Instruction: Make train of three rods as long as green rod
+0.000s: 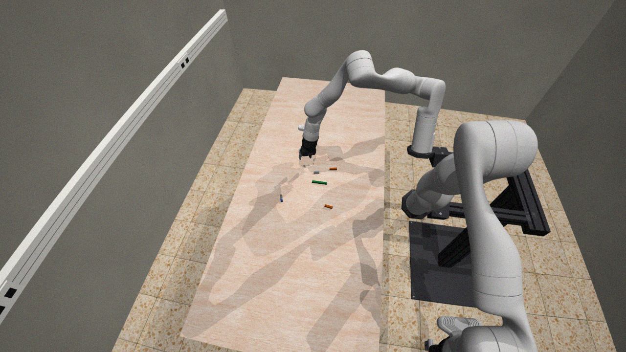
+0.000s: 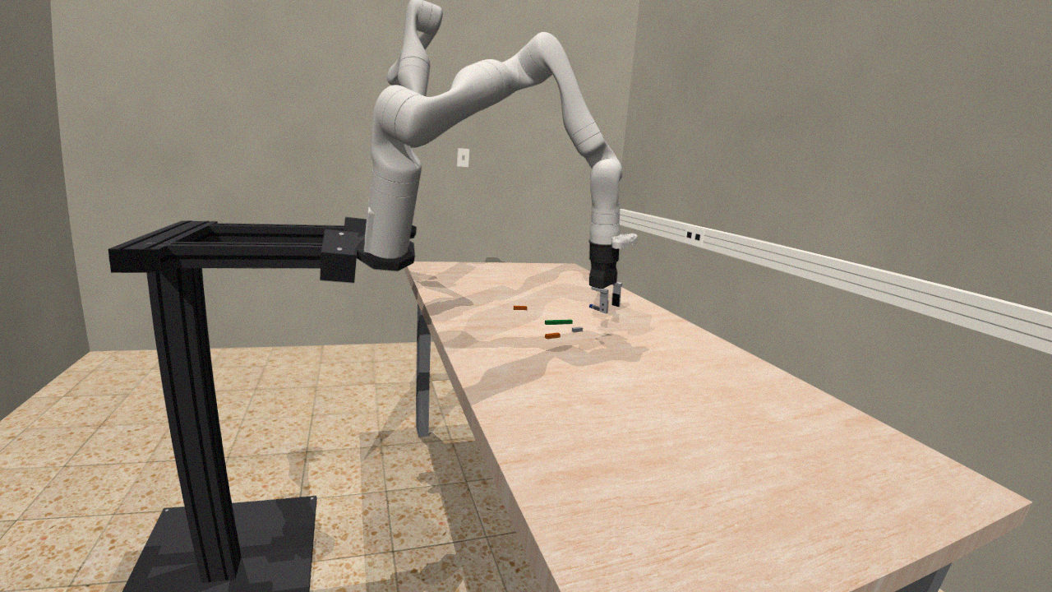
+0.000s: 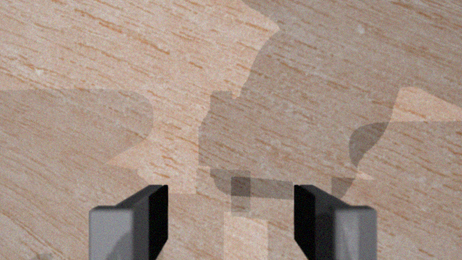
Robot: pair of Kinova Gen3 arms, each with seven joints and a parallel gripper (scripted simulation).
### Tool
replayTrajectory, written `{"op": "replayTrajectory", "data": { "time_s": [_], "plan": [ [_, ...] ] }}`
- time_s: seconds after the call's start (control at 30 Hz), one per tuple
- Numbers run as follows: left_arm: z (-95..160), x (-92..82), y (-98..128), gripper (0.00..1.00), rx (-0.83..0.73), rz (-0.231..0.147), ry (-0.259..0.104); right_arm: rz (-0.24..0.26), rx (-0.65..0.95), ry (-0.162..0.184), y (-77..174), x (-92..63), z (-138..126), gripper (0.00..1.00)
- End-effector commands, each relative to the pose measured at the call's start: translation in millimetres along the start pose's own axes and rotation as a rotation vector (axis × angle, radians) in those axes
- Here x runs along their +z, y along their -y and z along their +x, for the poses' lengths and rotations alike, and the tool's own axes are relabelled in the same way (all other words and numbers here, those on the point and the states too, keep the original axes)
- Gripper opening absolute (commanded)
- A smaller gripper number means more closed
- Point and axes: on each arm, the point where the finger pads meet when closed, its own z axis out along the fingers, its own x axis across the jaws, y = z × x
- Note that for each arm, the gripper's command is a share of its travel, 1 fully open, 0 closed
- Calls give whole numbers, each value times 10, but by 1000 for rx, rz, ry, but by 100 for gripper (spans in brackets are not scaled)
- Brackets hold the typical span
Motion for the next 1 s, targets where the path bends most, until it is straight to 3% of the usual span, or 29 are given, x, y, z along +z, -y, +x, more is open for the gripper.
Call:
{"op": "replayTrajectory", "data": {
  "time_s": [0.0,0.97],
  "plan": [
    [1,-7,-4,100,0,-2,0,-2,-76,16,-21,-9,62,100],
    [1,-7,-4,100,0,-2,0,-24,-708,-69,-351,-60,726,100]
  ]
}}
